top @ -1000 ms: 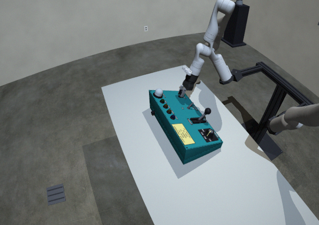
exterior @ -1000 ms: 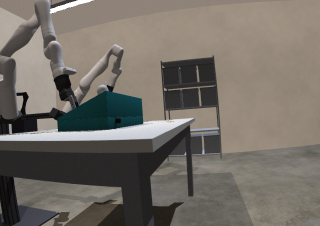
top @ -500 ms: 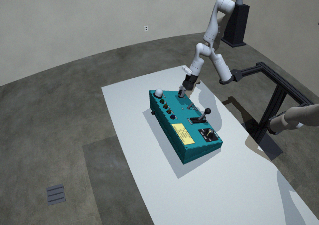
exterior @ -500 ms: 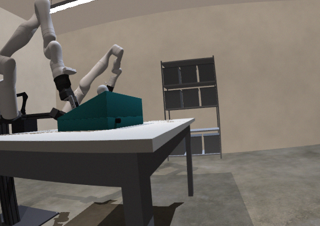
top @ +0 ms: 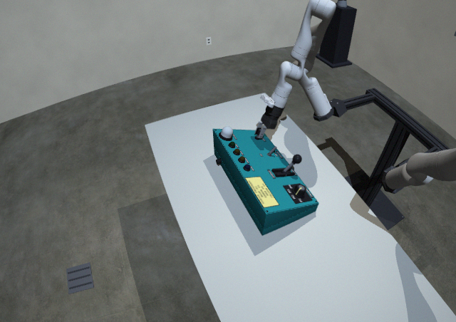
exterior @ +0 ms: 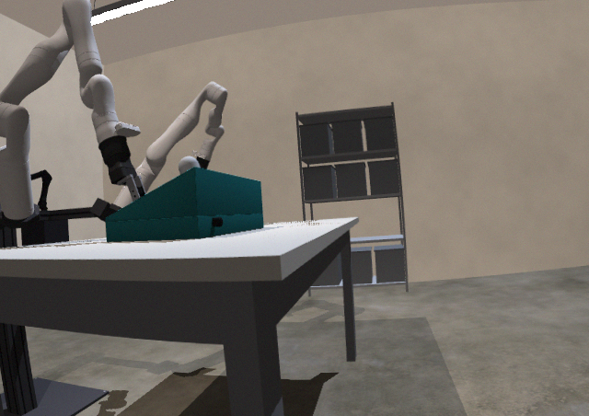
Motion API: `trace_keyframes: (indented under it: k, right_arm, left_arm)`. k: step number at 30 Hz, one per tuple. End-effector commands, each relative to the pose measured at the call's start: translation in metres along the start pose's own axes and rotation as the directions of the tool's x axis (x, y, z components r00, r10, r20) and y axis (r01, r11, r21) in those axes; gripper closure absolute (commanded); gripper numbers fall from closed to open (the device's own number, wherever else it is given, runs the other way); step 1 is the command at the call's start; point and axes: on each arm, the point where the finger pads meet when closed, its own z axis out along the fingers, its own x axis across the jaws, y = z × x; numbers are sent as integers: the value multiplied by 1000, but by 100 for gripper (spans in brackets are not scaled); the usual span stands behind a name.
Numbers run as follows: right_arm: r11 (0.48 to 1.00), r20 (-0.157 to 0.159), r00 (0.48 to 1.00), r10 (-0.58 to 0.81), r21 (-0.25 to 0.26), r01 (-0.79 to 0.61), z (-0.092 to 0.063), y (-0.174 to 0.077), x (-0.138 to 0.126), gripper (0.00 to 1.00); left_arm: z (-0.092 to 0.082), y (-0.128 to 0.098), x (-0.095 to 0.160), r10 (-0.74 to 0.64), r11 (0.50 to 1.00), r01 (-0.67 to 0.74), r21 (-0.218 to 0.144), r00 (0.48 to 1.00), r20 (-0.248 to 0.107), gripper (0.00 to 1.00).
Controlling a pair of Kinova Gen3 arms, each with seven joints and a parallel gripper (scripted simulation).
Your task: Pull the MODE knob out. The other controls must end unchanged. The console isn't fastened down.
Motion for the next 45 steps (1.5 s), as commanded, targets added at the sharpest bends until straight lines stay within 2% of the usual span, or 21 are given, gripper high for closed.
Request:
trace_keyframes:
  k: [1,45]
  right_arm:
    - [1000,1,1000,0,1,0,-1,0,0,100]
    - [1000,1,1000,0,1,0,-11,0,0,100]
  left_arm:
    - [0,0,0,-1,1000,1,-1,1000,0,0]
    - [0,0,0,-1,1000,1,-1,1000,0,0]
